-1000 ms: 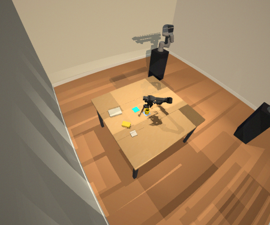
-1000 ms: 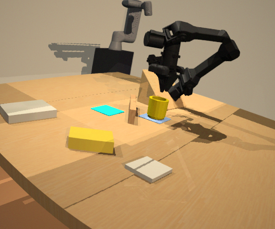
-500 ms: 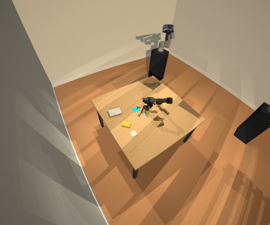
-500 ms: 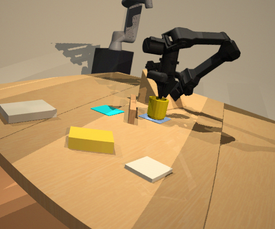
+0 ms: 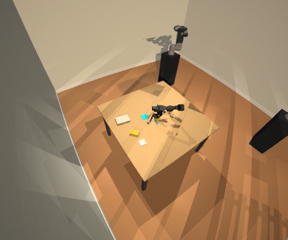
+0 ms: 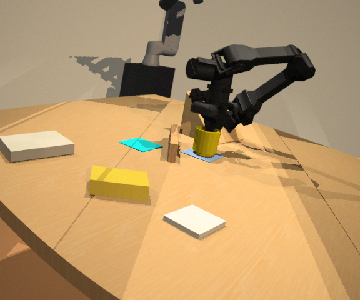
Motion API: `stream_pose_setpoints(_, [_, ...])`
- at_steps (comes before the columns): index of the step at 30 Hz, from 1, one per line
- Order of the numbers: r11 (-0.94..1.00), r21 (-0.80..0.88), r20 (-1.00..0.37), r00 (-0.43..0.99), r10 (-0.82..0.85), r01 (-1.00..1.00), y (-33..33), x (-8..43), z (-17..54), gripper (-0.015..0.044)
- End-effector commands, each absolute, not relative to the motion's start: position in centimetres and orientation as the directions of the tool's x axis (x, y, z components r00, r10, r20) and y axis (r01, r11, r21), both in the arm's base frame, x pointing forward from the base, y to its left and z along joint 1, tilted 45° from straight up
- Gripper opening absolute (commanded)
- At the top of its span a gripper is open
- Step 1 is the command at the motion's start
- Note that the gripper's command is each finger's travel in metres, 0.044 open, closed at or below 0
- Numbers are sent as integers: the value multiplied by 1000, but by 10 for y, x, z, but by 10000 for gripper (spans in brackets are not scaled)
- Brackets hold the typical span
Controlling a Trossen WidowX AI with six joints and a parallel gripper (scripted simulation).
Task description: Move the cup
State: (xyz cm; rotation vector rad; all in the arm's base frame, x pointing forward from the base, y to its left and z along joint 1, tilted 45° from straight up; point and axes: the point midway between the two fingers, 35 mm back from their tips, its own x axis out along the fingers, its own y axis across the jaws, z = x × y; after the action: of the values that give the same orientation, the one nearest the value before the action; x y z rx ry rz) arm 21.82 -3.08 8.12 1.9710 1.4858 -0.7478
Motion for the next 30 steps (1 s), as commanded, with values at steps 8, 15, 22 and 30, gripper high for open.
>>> stream_pose_setpoints(8, [-236, 94, -711, 231, 664, 967, -21, 219, 72, 167])
stream_pose_setpoints(15, [-232, 98, -714, 231, 661, 968, -22, 219, 74, 127])
stream_pose_setpoints(22, [-232, 98, -714, 231, 661, 968, -22, 219, 74, 80])
stream_pose_setpoints(30, [-232, 98, -714, 231, 661, 968, -22, 219, 74, 27])
